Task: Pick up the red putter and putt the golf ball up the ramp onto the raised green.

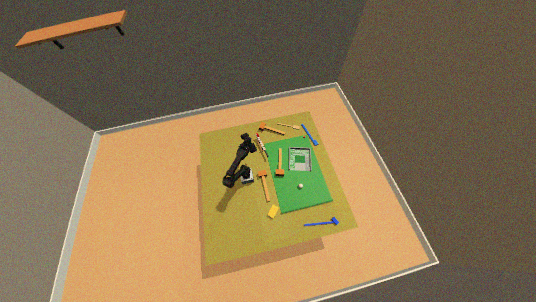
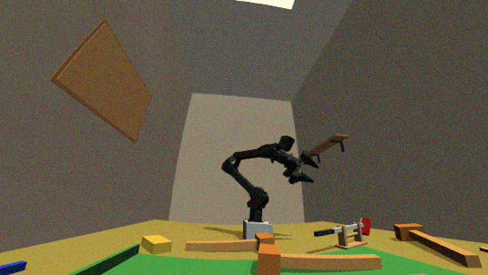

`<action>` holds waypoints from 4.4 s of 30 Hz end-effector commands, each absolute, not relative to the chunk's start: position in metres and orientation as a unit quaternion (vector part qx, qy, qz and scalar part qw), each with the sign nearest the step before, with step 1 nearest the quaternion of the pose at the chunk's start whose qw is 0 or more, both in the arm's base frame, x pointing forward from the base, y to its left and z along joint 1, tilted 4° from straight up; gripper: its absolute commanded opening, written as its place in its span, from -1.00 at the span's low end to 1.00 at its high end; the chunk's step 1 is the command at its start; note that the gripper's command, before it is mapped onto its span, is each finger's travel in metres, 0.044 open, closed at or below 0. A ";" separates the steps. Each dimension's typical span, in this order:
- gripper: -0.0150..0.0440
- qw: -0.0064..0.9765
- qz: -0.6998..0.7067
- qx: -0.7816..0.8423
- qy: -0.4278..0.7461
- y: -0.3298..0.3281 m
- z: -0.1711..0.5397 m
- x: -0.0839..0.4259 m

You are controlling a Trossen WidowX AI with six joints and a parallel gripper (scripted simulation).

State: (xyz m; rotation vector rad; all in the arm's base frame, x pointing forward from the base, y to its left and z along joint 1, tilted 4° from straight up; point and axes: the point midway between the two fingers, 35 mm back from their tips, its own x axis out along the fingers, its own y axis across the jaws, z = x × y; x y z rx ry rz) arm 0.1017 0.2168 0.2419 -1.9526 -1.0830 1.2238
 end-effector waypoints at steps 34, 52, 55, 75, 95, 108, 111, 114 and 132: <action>1.00 0.524 0.628 -0.462 0.344 0.184 0.052 0.237; 1.00 0.524 0.628 -0.462 0.344 0.186 0.024 0.238; 1.00 0.524 0.628 -0.462 0.344 0.187 0.019 0.238; 0.29 0.523 0.629 -0.462 0.341 0.189 0.009 0.239; -0.49 0.523 0.629 -0.463 0.341 0.188 0.031 0.242; -0.49 0.523 0.629 -0.463 0.341 0.180 0.108 0.236; -0.49 0.524 0.626 -0.462 0.347 0.179 0.099 0.237; -0.49 0.541 0.608 -0.449 0.369 0.169 0.099 0.246; -0.49 0.652 0.448 -0.327 0.517 0.076 0.098 0.297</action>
